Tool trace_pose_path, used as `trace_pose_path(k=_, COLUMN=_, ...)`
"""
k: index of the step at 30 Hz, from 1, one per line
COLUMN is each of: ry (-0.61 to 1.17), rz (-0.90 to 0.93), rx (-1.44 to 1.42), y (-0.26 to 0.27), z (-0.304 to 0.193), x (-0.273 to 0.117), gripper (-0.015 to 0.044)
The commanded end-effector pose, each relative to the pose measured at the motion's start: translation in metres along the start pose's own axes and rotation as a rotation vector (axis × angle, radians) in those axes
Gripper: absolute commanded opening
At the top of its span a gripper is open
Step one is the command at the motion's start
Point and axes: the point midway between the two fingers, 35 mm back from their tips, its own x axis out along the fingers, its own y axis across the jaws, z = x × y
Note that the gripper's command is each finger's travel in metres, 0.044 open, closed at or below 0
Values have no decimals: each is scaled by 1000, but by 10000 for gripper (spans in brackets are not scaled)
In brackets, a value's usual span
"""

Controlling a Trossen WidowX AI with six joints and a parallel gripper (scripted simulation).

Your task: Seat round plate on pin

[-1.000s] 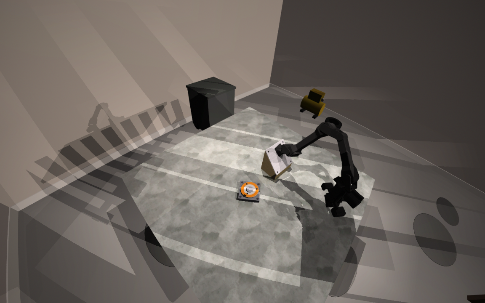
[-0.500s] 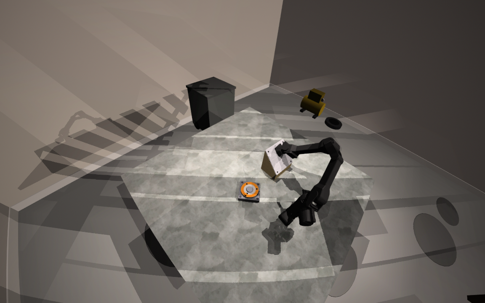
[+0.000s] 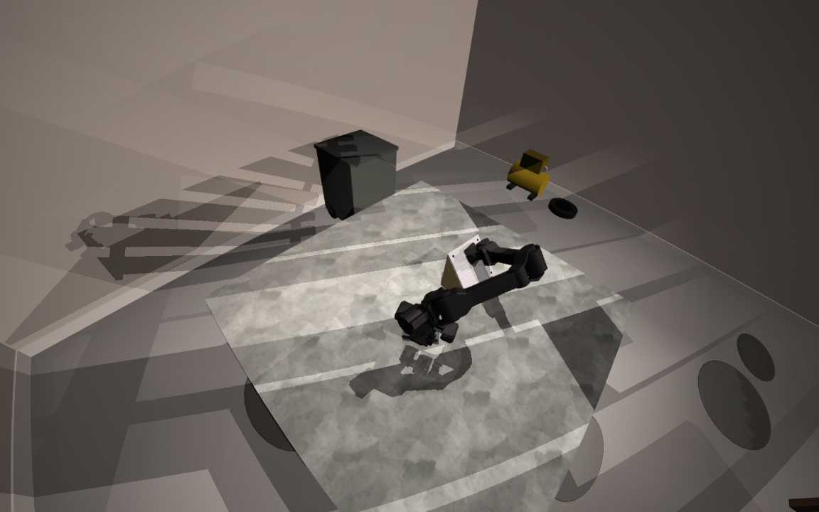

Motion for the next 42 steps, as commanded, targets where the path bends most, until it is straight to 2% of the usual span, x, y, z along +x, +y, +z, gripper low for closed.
trace_pose_path(k=1, ry=-13, rz=53, rx=249, y=-37, z=-20, x=-2, gripper=0)
trace_pose_path(k=4, ry=-23, rz=76, rx=352, y=-52, z=-28, x=-3, gripper=0)
trace_pose_path(k=9, ry=-24, rz=79, rx=363, y=-54, z=-29, x=-2, gripper=0)
trace_pose_path(k=18, ry=-24, rz=81, rx=364, y=-51, z=-28, x=44, gripper=0)
trace_pose_path(k=42, ry=-24, rz=83, rx=364, y=-25, z=-24, x=44, gripper=0)
